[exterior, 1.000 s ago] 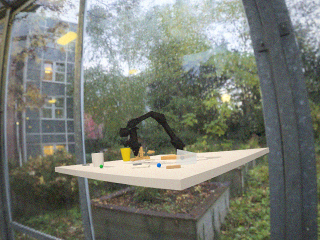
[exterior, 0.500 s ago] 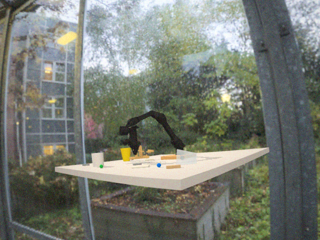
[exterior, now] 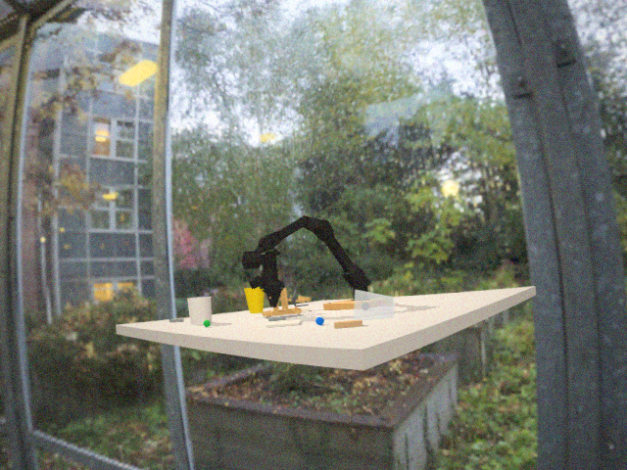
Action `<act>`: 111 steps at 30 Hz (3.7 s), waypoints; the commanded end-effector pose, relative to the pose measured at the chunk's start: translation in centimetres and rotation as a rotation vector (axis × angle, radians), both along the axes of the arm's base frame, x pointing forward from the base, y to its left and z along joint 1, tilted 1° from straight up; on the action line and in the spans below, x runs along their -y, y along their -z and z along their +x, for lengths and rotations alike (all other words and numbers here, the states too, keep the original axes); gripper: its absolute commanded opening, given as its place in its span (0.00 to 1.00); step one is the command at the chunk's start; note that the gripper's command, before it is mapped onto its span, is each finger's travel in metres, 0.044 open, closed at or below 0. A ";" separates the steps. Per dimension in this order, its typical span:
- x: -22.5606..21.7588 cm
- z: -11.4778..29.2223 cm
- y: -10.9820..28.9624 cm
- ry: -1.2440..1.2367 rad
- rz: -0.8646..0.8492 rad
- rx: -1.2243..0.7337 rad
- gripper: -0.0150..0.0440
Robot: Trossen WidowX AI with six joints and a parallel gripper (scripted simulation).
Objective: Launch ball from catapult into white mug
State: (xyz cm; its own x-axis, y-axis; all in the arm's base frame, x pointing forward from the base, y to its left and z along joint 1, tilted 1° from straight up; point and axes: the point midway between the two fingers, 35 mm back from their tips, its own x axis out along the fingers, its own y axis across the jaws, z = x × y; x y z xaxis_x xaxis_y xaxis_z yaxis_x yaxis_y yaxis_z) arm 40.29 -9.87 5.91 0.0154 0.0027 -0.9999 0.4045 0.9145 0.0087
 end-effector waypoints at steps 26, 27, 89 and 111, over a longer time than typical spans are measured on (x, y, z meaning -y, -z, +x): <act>0.0 0.0 0.7 0.000 -0.001 0.006 0.88; 0.0 0.1 0.6 0.000 -0.001 0.006 0.92; -27.0 -23.2 -0.6 -0.491 0.014 -0.002 0.76; -27.2 -23.2 2.5 -0.491 0.013 -0.002 0.76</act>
State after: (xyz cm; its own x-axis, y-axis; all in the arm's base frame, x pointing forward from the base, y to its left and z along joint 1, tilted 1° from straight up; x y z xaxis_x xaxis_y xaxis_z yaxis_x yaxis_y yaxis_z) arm 17.30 17.40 4.08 0.0122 0.0246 -0.9996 -0.0774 0.9967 0.0236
